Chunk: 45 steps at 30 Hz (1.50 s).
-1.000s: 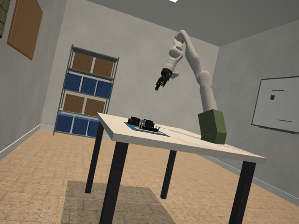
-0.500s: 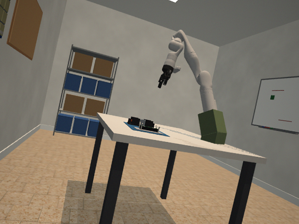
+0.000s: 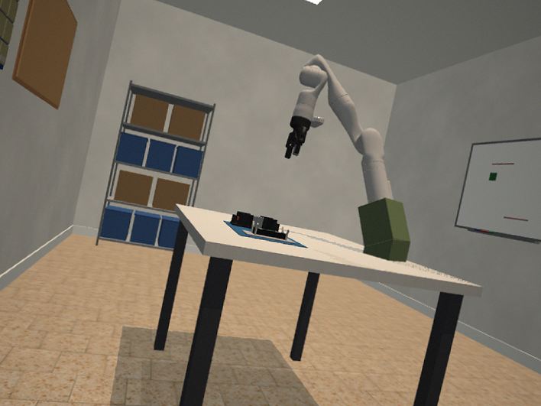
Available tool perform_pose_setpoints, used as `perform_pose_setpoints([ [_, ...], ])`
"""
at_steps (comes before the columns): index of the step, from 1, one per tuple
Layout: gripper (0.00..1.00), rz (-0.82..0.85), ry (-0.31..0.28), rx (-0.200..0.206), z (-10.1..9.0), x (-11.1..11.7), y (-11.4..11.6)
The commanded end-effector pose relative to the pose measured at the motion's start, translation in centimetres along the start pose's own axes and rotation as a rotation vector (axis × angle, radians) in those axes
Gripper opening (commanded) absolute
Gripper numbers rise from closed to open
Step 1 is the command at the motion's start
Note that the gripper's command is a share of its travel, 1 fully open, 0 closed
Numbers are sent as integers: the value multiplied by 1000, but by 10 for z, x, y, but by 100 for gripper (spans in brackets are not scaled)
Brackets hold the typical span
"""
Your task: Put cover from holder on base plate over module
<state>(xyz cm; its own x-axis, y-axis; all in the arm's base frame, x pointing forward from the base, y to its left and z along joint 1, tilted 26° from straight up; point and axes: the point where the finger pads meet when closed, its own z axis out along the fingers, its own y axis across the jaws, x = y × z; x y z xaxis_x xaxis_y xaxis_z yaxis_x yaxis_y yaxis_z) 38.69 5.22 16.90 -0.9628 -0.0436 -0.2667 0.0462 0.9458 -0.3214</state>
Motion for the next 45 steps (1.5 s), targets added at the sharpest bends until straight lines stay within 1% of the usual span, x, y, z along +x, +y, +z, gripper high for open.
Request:
perform_pose_setpoints([
  [1, 100, -4, 27, 16, 1, -2, 9],
  [6, 100, 10, 85, 74, 3, -2, 10],
  [13, 100, 10, 85, 74, 3, -2, 10],
  [23, 100, 10, 85, 74, 49, -13, -29],
  [30, 100, 10, 85, 74, 49, -13, -29],
  [40, 100, 10, 85, 74, 95, -23, -65],
  [45, 100, 10, 85, 74, 95, -23, -65],
])
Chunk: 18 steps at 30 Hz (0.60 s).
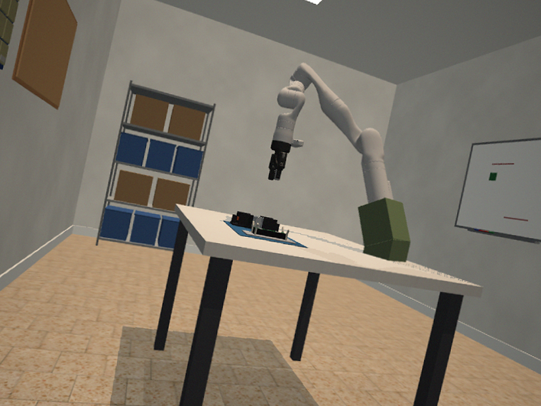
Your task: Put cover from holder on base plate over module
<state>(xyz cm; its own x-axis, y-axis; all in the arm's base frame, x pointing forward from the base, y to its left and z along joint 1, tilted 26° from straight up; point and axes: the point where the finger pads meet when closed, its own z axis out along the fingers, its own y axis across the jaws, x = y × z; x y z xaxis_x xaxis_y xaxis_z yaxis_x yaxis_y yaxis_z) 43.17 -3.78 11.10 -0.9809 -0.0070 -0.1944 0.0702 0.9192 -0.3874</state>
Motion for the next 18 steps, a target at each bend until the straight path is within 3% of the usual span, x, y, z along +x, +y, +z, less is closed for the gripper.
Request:
perform_pose_setpoints([
  [1, 100, 2, 3, -1, 1, 0, 0],
  [12, 100, 2, 2, -1, 48, -14, -33],
  [18, 100, 2, 2, -1, 48, -14, -33],
])
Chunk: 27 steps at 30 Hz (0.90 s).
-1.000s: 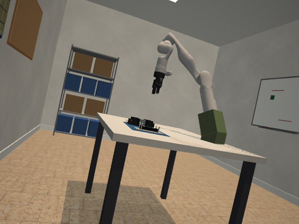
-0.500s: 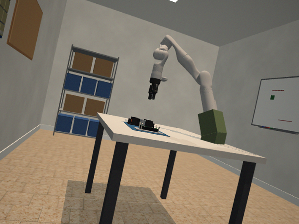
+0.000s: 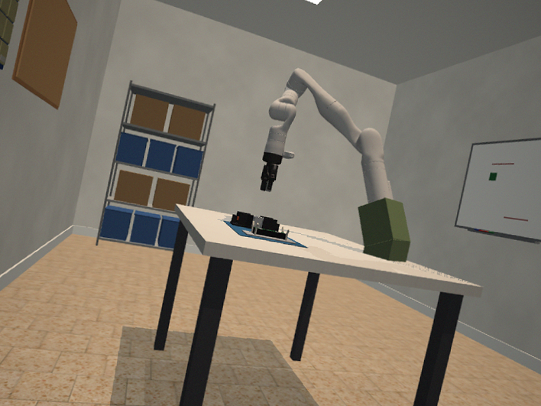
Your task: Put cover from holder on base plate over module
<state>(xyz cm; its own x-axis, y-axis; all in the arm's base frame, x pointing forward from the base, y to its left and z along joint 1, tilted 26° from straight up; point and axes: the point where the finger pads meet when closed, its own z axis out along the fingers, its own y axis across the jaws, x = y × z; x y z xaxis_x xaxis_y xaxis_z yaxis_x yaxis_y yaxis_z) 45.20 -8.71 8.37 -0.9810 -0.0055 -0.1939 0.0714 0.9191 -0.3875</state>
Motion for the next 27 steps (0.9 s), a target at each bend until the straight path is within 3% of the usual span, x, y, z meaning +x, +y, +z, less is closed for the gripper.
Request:
perform_pose_setpoints([
  [1, 100, 1, 1, -1, 1, 0, 0],
  [11, 100, 1, 1, -1, 40, -11, -26],
  [27, 100, 1, 1, -1, 35, -9, -22],
])
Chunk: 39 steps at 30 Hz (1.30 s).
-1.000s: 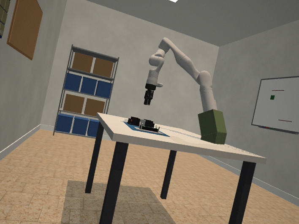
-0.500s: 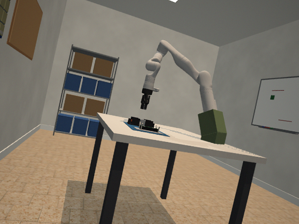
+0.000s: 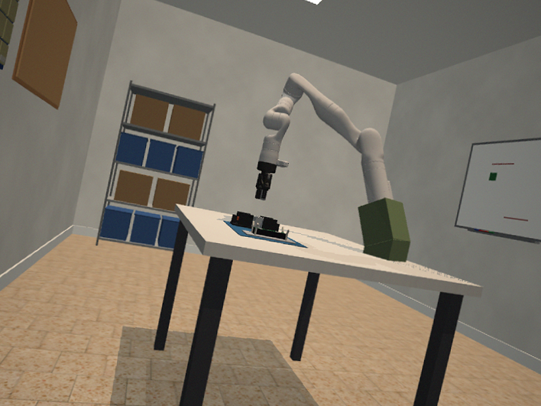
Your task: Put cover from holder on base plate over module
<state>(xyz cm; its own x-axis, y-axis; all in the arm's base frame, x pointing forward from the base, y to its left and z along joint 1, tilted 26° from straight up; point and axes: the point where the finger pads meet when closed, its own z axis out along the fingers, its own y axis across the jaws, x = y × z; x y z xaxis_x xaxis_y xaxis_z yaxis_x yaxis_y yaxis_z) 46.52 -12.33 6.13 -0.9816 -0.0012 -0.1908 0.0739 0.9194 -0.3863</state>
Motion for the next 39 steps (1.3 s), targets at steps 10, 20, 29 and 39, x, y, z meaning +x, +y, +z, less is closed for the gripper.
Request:
perform_pose_setpoints([
  [10, 100, -2, -3, 0, -3, 0, 2],
  [20, 100, -2, -3, 0, -6, 0, 4],
  [29, 100, -2, -3, 0, 14, 0, 4],
  [39, 100, -2, -3, 0, 44, 1, 5],
])
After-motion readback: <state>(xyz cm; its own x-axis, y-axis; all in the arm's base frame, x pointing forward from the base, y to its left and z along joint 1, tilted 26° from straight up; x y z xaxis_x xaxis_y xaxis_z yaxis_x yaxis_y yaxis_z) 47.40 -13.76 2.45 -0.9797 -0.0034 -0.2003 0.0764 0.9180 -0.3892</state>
